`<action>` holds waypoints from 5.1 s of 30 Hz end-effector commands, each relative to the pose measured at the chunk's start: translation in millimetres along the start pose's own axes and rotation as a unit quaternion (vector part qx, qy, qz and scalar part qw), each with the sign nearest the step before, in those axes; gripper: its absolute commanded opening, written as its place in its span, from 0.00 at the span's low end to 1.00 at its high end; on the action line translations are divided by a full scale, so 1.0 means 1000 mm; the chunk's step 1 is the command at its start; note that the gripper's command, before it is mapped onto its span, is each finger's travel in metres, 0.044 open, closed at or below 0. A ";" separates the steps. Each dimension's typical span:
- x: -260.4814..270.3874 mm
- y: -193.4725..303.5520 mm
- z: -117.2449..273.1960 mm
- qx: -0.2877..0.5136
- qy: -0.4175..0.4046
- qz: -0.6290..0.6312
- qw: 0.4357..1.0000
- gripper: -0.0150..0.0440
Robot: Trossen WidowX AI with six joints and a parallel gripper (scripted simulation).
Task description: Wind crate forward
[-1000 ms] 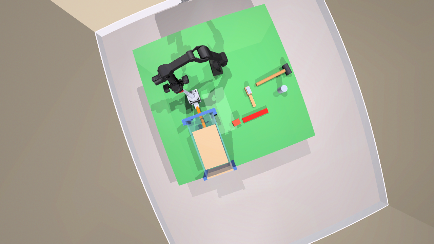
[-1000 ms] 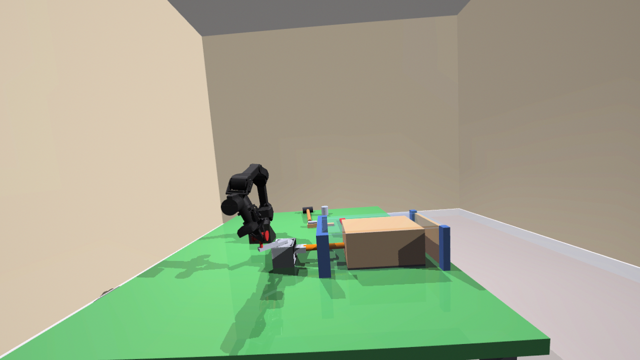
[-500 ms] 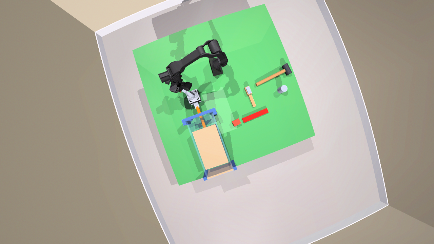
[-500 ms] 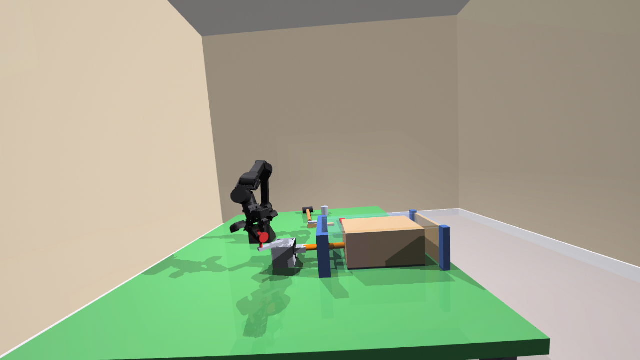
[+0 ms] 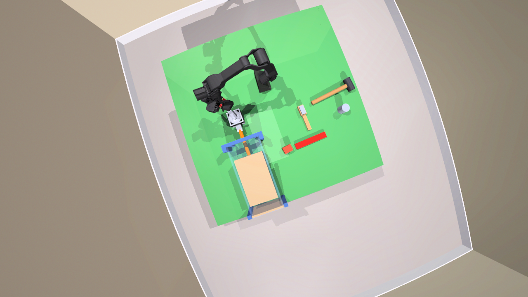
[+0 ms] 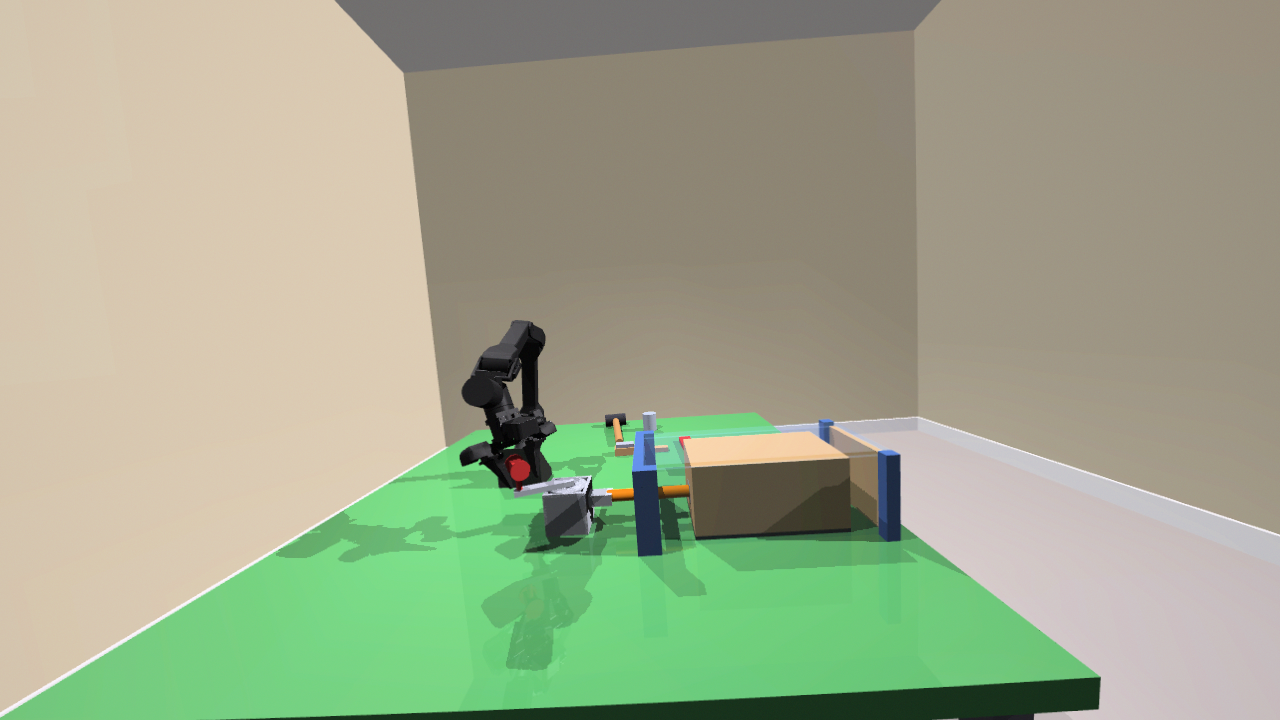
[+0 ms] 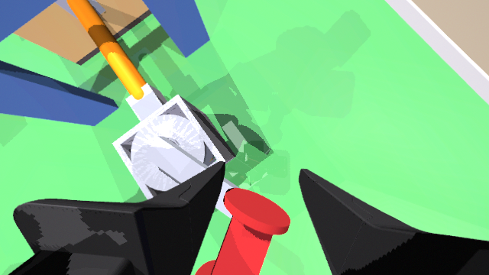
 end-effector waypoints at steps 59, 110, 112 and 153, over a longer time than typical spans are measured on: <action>0.022 0.011 0.060 -0.030 0.076 -0.129 0.988 1.00; 0.017 0.031 0.014 -0.027 0.078 -0.127 0.989 0.29; 0.017 0.031 0.014 -0.027 0.078 -0.127 0.989 0.27; 0.012 0.009 0.001 -0.029 0.076 -0.128 0.988 0.25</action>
Point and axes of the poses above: the point midway between the two fingers, 35 mm back from their tips, its own z axis back along the fingers, its own x axis across the jaws, y = z × x, the point moved 6 cm from there along z, back along the fingers, and after that the axes turned 9 degrees about -z, right-handed, at the moved point
